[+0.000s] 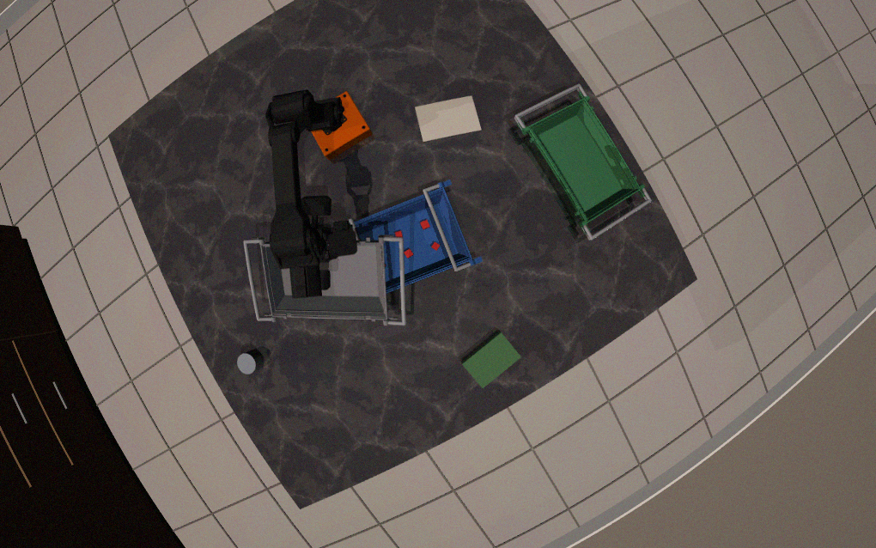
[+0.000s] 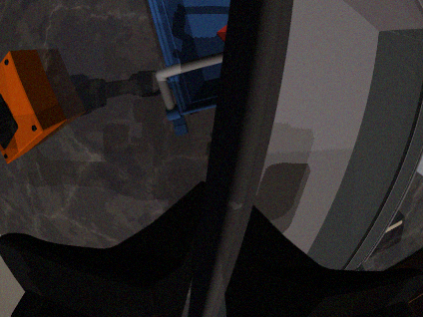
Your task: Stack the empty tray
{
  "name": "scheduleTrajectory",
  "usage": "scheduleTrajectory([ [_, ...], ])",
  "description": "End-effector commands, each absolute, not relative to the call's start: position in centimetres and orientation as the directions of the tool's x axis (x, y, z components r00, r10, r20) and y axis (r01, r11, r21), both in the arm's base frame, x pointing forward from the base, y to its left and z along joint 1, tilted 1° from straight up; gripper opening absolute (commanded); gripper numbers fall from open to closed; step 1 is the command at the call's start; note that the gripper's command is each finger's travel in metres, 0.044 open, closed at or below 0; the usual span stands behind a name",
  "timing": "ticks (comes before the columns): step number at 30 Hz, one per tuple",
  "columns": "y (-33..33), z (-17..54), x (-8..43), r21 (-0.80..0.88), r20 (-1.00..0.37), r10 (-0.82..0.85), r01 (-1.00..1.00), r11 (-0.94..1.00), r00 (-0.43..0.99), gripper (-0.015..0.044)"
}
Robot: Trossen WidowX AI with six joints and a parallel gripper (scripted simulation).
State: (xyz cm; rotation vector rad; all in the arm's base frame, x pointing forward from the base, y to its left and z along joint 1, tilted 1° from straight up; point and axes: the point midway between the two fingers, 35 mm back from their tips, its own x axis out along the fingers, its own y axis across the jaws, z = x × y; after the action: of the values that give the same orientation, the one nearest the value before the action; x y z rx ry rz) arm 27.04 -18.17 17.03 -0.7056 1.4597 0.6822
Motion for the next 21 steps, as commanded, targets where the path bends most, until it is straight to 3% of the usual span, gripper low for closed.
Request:
scheduleTrajectory([
  [1,-17.1,17.2,28.0,-0.024,-1.0,-0.018,-0.795,0.606,0.016,0.0],
  [21,-9.9,17.1,31.2,-0.021,-1.0,-0.012,-0.897,0.441,0.018,0.0],
])
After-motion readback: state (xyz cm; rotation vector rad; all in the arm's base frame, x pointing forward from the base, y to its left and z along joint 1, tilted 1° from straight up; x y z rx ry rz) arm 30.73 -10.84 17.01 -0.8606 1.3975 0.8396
